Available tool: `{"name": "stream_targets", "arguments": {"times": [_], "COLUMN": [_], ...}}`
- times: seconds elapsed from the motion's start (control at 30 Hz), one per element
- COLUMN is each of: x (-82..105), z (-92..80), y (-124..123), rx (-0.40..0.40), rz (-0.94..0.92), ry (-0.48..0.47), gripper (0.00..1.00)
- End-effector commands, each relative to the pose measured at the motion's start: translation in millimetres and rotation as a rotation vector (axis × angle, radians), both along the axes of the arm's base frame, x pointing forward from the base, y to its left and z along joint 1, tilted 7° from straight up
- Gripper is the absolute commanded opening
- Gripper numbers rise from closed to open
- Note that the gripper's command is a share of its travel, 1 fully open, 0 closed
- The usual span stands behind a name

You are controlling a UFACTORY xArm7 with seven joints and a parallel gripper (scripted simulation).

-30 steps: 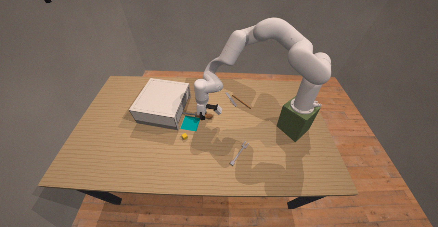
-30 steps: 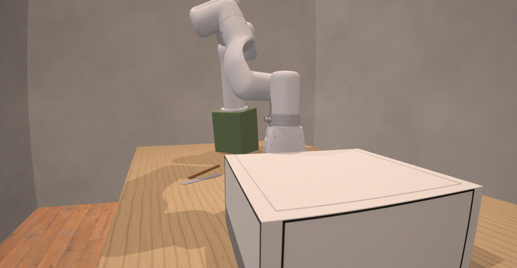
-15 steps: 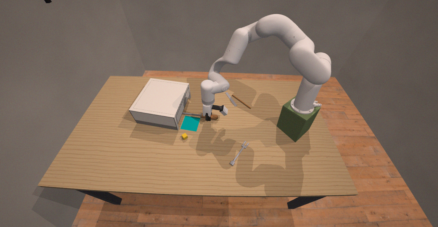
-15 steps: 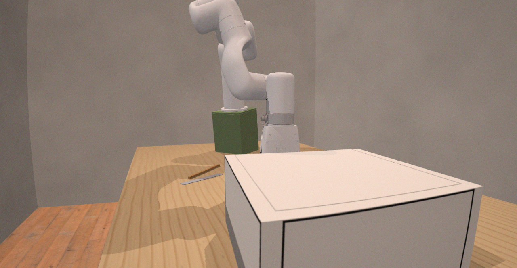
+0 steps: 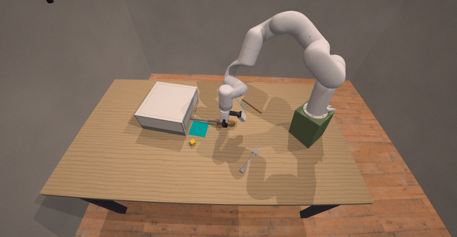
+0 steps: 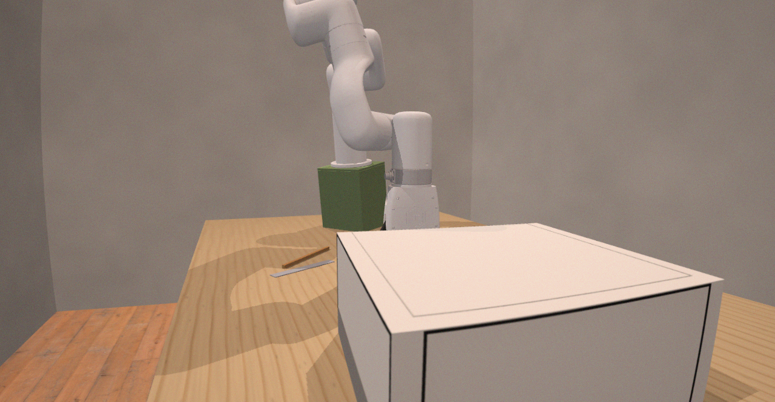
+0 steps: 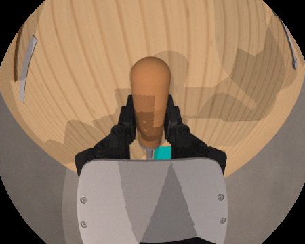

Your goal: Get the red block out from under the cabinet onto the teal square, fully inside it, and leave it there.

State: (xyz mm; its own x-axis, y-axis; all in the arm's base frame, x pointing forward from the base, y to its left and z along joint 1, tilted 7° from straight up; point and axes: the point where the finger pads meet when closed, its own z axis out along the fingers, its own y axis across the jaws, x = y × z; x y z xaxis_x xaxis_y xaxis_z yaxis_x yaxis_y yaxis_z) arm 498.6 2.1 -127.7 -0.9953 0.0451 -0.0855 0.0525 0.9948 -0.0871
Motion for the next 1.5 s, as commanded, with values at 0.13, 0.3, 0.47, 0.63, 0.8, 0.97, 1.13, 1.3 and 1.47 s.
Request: {"name": "stream_targets", "arguments": {"times": [0.13, 0.3, 0.47, 0.63, 0.8, 0.97, 1.13, 1.3, 1.47], "x": [-28.7, -44.4, -52.5, -63.8, -72.9, -79.8, -83.2, -87.4, -90.2], "z": [-0.7, -2.2, -3.0, -4.1, -5.0, -5.6, -6.0, -6.4, -6.7], "y": [1.8, 2.6, 3.0, 3.6, 4.0, 4.4, 4.5, 4.8, 4.9], "rx": [-0.002, -0.002, -0.002, -0.002, -0.002, -0.002, -0.002, -0.002, -0.002], "rz": [0.001, 0.002, 0.002, 0.002, 0.003, 0.003, 0.003, 0.003, 0.003], "ry": [-0.010, -0.010, -0.010, -0.010, -0.010, -0.010, -0.010, -0.010, -0.010], "gripper": [0.00, 0.00, 0.00, 0.00, 0.00, 0.00, 0.00, 0.00, 0.00]}}
